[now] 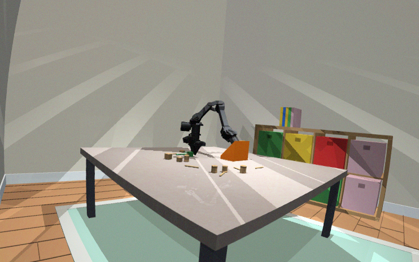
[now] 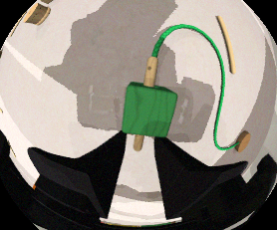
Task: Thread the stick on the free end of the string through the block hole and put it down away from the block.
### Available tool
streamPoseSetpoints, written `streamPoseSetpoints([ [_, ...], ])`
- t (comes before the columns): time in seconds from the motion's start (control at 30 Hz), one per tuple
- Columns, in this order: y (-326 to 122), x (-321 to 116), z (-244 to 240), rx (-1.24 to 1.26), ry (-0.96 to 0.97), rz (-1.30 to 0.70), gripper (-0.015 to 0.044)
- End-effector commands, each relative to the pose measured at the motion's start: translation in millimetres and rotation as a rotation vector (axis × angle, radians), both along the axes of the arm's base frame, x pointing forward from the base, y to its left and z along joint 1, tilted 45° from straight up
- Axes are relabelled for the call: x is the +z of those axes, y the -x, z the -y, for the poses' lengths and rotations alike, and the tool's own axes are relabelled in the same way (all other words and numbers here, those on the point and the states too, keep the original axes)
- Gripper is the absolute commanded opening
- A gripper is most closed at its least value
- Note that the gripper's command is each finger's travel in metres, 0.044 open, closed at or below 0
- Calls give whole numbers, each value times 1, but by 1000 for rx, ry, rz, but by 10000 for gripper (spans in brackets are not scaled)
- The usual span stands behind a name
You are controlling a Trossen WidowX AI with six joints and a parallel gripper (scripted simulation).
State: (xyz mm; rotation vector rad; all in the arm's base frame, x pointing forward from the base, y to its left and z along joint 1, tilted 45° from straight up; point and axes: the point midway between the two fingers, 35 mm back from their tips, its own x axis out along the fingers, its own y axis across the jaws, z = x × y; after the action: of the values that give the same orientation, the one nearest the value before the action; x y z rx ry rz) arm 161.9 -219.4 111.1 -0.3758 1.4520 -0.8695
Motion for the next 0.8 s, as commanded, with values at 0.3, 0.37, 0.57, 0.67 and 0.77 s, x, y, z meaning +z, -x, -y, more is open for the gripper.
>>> streamPoseSetpoints([
  [0.3,0,0,0,0,0,0,0],
  [0.37,0,0,0,0,0,0,0],
  [0.57,1,-1,0,19,9,22,0],
  [0.67,0,-1,0,28,15,32,0],
  [0.77,1,-1,0,30,16,33,0],
])
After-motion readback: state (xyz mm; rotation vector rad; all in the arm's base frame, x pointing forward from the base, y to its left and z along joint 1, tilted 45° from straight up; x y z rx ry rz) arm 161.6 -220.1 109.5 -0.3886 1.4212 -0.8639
